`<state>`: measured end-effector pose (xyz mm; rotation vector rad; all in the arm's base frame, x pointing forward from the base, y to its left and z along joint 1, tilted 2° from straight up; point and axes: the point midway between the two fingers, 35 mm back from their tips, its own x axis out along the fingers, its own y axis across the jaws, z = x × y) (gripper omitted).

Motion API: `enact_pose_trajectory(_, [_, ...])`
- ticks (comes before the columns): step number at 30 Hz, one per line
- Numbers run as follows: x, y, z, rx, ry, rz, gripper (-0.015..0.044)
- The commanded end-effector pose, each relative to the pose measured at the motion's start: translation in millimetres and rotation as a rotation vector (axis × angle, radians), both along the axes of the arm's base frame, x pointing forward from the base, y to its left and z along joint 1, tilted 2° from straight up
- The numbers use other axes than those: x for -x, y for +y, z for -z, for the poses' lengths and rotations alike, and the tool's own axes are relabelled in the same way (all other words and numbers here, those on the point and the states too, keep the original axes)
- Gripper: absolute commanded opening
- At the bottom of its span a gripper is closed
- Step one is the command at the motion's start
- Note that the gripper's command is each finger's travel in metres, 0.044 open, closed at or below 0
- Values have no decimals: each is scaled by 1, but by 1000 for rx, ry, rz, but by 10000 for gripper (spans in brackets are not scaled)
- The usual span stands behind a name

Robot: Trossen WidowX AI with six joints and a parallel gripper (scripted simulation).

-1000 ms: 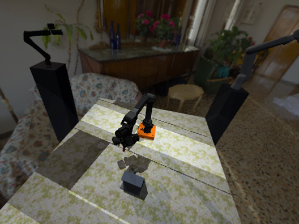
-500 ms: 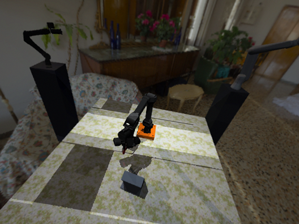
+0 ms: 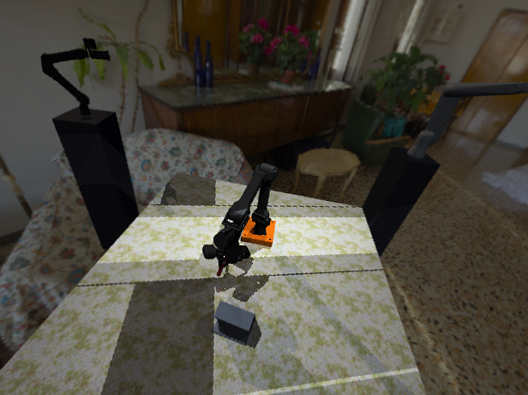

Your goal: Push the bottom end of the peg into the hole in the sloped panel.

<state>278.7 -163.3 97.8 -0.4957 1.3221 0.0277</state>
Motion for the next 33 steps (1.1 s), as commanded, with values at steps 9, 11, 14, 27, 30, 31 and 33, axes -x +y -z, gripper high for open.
enact_pose_trajectory(9, [-9, 6, 3, 28, -74, 38, 0])
enact_pose_trajectory(11, [-11, 8, 4, 31, -85, 44, 0])
enact_pose_trajectory(14, [-13, 9, 5, 36, -103, 52, 0])
enact_pose_trajectory(27, [-21, 18, 9, 50, -180, 86, 0])
enact_pose_trajectory(30, [-22, 20, 10, 53, -198, 94, 0])
enact_pose_trajectory(31, [-23, 21, 10, 53, -204, 97, 0])
enact_pose_trajectory(33, [-24, 22, 10, 55, -217, 102, 0])
